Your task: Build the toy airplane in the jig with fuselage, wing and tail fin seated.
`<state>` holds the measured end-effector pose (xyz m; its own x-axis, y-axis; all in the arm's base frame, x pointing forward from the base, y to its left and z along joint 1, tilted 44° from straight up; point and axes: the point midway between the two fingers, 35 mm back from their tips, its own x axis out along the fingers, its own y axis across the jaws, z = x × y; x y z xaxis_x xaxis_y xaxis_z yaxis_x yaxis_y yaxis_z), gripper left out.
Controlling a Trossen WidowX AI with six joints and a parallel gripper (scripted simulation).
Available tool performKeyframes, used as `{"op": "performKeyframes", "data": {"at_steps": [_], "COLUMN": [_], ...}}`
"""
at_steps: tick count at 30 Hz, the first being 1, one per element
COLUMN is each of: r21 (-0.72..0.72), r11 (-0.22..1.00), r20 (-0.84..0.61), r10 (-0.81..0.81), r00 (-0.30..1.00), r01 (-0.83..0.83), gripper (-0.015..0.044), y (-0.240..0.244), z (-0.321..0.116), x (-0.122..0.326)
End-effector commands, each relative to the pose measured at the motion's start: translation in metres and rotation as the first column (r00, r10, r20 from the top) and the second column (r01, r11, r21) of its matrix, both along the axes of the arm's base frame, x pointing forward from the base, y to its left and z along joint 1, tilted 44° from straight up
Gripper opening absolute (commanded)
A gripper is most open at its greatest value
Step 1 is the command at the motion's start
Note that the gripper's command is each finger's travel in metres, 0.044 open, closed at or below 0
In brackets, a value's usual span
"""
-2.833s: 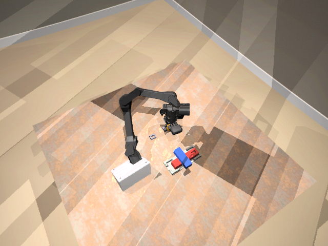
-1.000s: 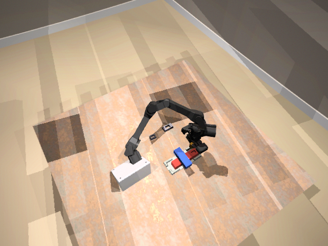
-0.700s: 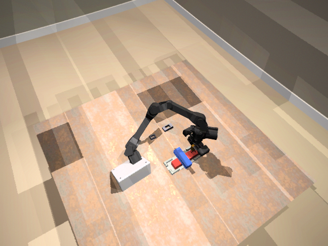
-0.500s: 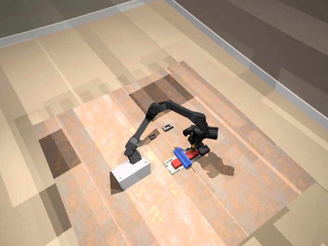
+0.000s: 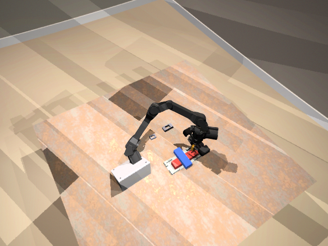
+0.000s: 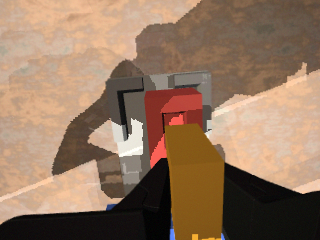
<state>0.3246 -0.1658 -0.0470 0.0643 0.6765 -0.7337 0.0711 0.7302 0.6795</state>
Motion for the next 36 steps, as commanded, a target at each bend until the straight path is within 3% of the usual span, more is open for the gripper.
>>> {"op": "performKeyframes", "data": {"at_steps": [1, 31, 36], "r21": [-0.004, -0.004, -0.004], "r11": [1.000, 1.000, 1.000], "r20": [0.002, 0.003, 0.003], "r10": [0.004, 0.009, 0.009], "r00": [1.000, 1.000, 1.000], "r01": [-0.004, -0.009, -0.009], "gripper": [0.0067, 0.0079, 0.0026], "y": [-0.001, 0.025, 0.025], "z": [-0.001, -0.029, -0.029], "x": [0.000, 0.002, 0.002]}}
